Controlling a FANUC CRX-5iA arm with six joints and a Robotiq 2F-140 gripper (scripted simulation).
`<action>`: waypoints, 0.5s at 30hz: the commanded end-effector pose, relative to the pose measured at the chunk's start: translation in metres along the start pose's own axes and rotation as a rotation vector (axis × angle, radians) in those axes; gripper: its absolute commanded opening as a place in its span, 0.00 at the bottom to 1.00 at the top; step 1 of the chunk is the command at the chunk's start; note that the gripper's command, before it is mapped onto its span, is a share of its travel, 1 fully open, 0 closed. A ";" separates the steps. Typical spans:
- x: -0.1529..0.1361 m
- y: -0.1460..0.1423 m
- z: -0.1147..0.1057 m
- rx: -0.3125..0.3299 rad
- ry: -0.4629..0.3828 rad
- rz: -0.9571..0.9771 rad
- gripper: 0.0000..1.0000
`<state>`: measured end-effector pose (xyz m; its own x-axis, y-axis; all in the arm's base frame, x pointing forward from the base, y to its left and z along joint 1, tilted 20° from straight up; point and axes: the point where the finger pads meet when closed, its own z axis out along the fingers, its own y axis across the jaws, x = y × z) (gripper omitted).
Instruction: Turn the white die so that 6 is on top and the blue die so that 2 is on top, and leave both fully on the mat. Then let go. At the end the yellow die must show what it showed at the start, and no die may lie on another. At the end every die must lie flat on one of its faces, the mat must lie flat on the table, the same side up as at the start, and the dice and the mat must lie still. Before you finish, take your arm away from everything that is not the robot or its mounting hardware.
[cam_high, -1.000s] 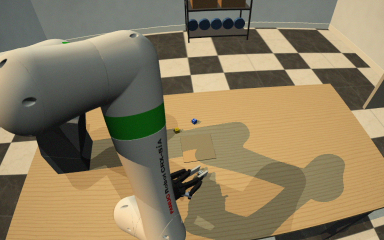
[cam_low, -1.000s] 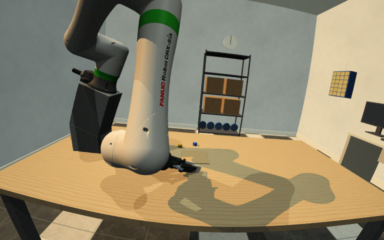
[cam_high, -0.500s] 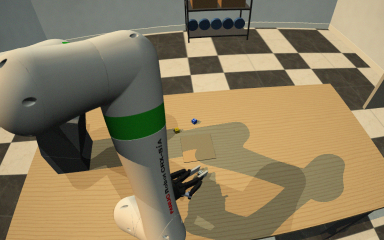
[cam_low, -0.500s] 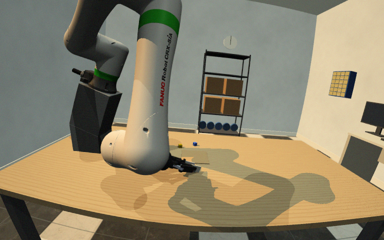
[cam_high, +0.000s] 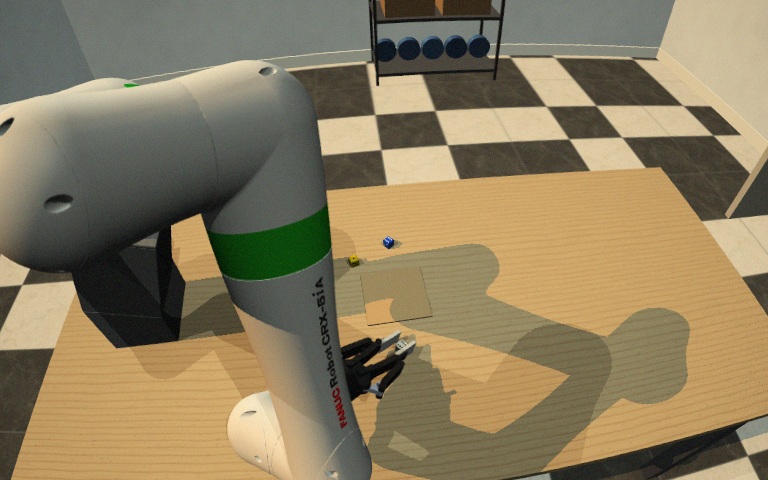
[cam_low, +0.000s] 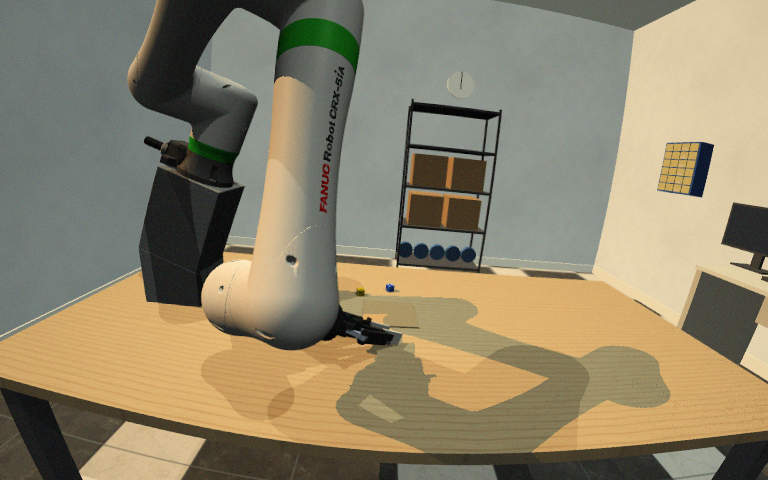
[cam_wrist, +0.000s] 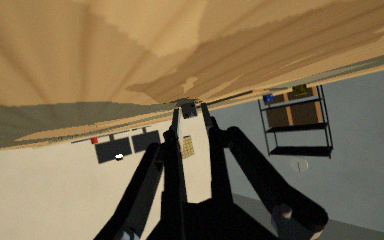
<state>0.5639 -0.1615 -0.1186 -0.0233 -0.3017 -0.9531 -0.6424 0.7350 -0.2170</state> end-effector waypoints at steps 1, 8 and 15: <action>0.000 0.000 0.000 0.000 0.000 0.000 0.21; 0.000 0.000 0.000 0.000 0.000 0.000 0.21; 0.000 0.000 -0.014 0.000 0.000 0.000 0.21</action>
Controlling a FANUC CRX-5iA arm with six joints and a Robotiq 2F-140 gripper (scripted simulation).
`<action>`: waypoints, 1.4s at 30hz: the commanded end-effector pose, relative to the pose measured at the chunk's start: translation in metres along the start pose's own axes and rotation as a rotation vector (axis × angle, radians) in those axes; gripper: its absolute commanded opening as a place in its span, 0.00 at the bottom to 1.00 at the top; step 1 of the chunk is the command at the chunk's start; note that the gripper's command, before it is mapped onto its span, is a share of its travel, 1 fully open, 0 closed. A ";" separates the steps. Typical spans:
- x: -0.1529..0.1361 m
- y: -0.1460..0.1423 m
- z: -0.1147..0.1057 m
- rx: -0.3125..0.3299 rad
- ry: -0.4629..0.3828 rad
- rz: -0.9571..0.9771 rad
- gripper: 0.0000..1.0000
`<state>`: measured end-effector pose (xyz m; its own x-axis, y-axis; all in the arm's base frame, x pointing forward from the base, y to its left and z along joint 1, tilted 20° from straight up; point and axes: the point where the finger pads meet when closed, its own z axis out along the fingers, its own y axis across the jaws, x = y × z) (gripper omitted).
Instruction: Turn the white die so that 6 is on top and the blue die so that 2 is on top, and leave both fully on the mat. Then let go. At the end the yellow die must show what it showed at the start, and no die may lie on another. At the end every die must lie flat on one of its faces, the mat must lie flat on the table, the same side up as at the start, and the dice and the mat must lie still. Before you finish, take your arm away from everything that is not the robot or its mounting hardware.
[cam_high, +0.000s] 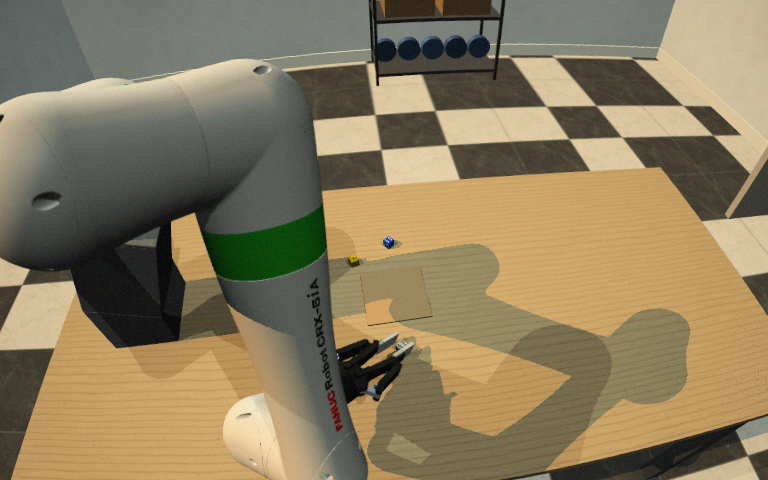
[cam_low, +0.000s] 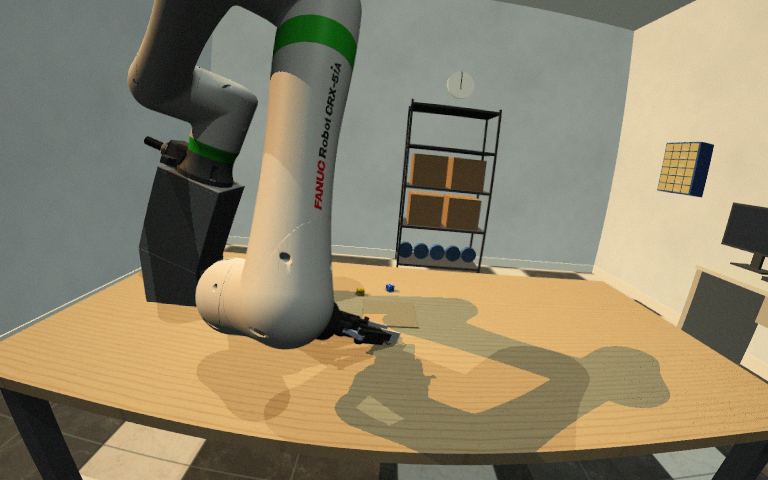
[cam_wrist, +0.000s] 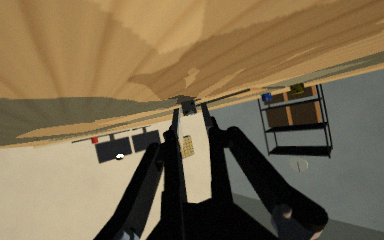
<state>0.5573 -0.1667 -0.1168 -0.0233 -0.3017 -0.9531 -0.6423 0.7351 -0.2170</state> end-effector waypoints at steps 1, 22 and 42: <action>0.000 0.000 -0.009 0.000 0.000 0.000 0.21; -0.001 0.000 -0.042 0.000 0.000 0.000 0.21; -0.052 0.000 -0.069 0.000 0.000 0.000 0.21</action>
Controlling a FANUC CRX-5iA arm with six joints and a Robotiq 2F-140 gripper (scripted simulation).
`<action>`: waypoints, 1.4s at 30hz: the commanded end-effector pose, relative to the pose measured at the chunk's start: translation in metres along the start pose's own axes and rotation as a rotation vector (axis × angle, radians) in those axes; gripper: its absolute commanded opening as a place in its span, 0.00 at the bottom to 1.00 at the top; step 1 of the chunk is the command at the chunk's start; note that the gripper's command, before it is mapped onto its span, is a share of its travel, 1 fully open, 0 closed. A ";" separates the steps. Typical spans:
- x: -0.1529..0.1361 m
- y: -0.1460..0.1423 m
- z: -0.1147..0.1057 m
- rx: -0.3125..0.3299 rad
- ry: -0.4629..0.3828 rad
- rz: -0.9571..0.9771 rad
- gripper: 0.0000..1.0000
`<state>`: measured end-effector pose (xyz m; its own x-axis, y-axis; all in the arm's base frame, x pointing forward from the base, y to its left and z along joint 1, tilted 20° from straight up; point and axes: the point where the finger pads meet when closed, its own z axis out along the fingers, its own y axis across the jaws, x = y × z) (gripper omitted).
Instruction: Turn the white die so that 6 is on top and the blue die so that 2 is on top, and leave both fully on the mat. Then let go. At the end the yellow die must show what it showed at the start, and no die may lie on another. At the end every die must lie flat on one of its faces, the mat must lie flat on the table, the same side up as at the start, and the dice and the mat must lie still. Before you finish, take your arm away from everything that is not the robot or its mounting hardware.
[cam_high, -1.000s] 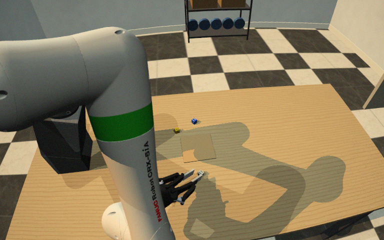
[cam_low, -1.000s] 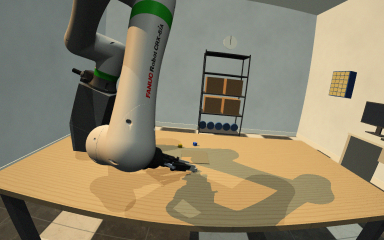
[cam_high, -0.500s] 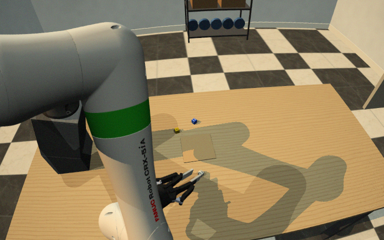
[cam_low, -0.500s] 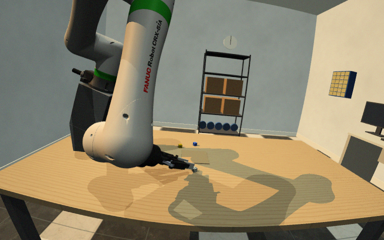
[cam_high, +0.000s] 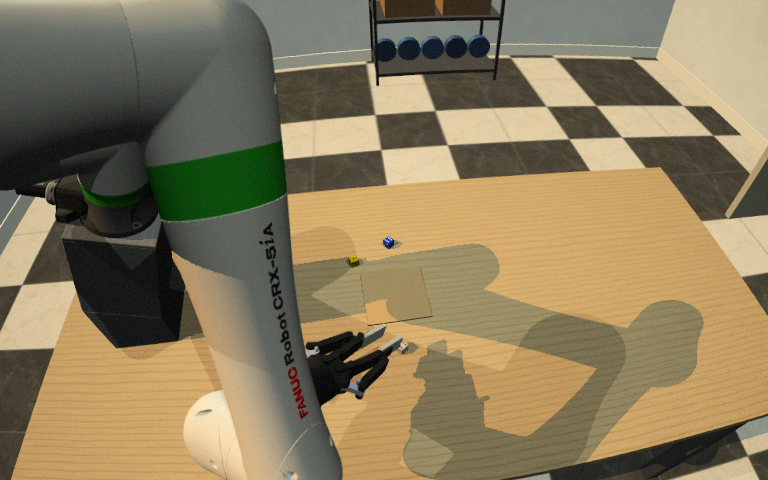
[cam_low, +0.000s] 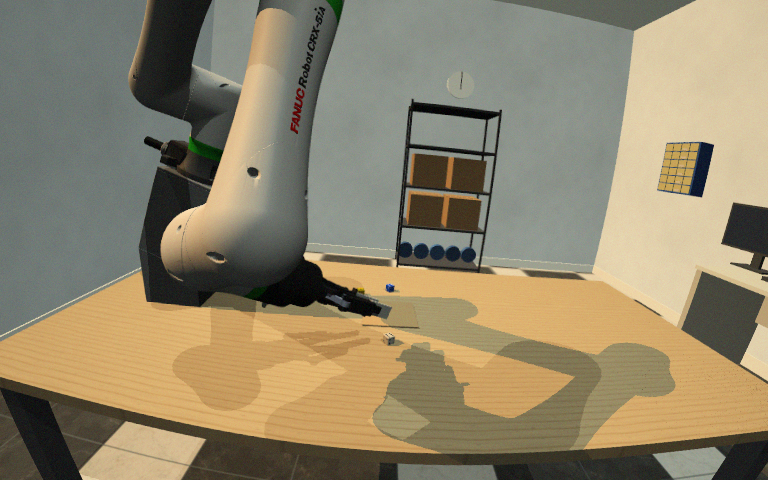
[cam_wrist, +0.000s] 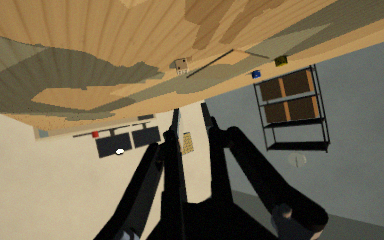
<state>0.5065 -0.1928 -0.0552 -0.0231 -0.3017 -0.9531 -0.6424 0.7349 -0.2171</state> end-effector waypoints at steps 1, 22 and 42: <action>-0.003 0.000 -0.002 0.000 0.000 0.000 0.21; -0.030 -0.001 0.013 0.009 0.405 -0.004 0.21; -0.057 0.000 0.029 -0.001 0.866 0.001 0.21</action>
<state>0.5327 -0.1625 -0.0060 -0.5061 -0.6402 -0.5779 -0.6358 0.7297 -0.2516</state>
